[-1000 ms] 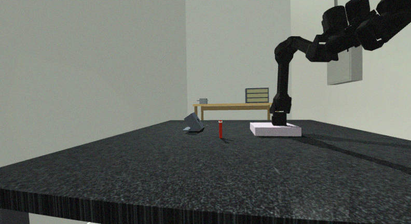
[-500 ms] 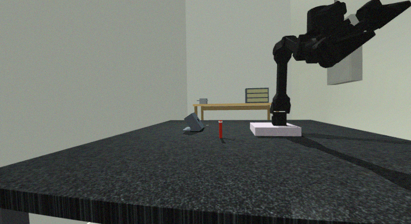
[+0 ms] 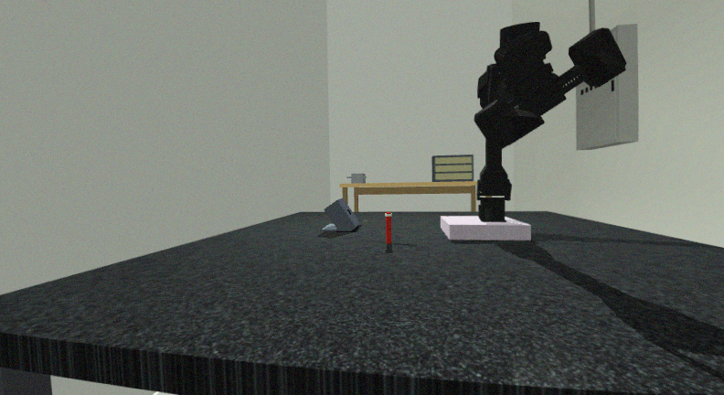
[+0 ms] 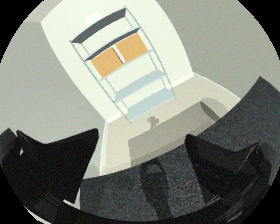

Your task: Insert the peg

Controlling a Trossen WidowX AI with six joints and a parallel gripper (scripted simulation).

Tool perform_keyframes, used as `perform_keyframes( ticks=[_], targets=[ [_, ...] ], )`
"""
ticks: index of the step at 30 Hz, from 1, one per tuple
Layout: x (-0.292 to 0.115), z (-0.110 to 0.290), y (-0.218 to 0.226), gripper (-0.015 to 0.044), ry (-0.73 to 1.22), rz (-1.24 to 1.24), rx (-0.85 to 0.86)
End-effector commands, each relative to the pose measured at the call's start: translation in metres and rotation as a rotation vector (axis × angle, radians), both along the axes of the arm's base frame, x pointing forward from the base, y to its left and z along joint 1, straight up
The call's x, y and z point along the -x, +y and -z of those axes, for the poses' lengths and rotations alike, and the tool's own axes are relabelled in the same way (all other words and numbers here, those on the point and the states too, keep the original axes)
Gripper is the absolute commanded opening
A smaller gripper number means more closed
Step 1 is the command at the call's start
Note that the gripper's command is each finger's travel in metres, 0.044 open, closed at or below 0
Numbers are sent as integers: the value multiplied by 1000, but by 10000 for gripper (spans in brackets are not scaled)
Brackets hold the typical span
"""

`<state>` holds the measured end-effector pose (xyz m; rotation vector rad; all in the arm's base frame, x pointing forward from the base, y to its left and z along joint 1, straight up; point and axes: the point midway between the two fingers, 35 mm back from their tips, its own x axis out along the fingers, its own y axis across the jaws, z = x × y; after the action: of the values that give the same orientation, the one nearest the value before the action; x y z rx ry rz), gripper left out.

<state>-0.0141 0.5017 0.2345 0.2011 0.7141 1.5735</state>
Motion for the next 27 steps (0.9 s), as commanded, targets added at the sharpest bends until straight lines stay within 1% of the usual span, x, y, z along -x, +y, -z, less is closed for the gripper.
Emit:
perform_keyframes(
  ticks=[1,14,27],
  targets=[
    [-26,12,-2,440,-23,53,61],
    [-106,50,-26,440,-50,217,280],
    [-176,83,-71,440,-42,362,506]
  ],
)
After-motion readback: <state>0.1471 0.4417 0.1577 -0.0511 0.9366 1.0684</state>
